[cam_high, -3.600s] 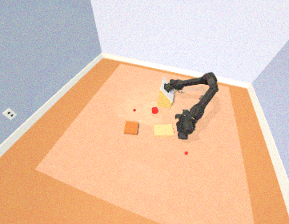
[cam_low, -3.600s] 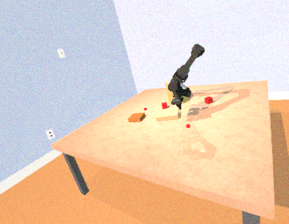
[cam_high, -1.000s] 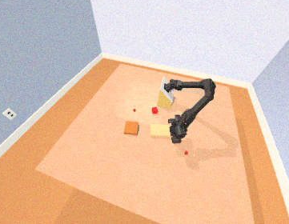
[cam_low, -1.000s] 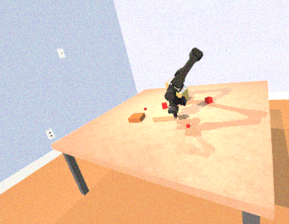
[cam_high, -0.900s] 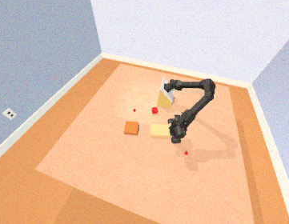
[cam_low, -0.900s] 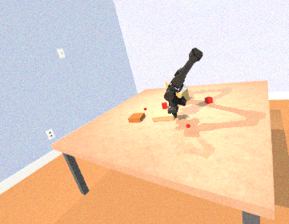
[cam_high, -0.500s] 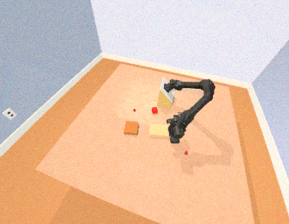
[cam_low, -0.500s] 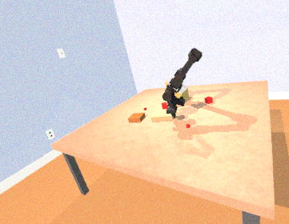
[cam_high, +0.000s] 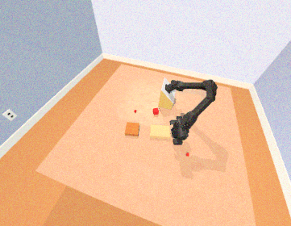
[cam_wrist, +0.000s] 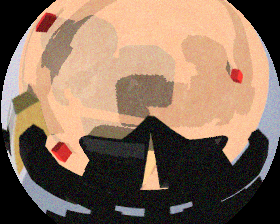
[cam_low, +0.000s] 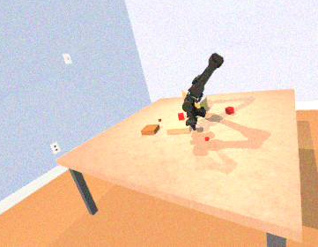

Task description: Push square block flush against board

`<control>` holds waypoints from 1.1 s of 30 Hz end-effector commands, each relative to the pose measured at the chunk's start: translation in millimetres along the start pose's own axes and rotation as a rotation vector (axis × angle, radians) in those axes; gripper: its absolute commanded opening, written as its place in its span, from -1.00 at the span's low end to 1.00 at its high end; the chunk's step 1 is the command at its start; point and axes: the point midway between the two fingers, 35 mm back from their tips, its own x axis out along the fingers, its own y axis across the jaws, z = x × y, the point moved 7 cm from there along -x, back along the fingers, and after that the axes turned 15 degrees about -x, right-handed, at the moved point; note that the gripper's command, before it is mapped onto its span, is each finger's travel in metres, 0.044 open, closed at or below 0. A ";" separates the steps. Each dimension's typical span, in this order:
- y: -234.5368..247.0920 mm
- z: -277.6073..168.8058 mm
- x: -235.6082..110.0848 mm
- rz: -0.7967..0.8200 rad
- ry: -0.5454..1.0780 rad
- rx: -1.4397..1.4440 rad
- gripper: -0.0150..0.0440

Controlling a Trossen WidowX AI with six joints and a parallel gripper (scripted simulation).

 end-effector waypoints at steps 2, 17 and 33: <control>-2.8 9.1 -0.5 0.001 0.002 0.000 -0.49; -8.1 24.6 -3.3 -0.002 -0.003 0.000 -0.49; 31.4 10.0 -55.5 0.002 0.002 0.103 -0.49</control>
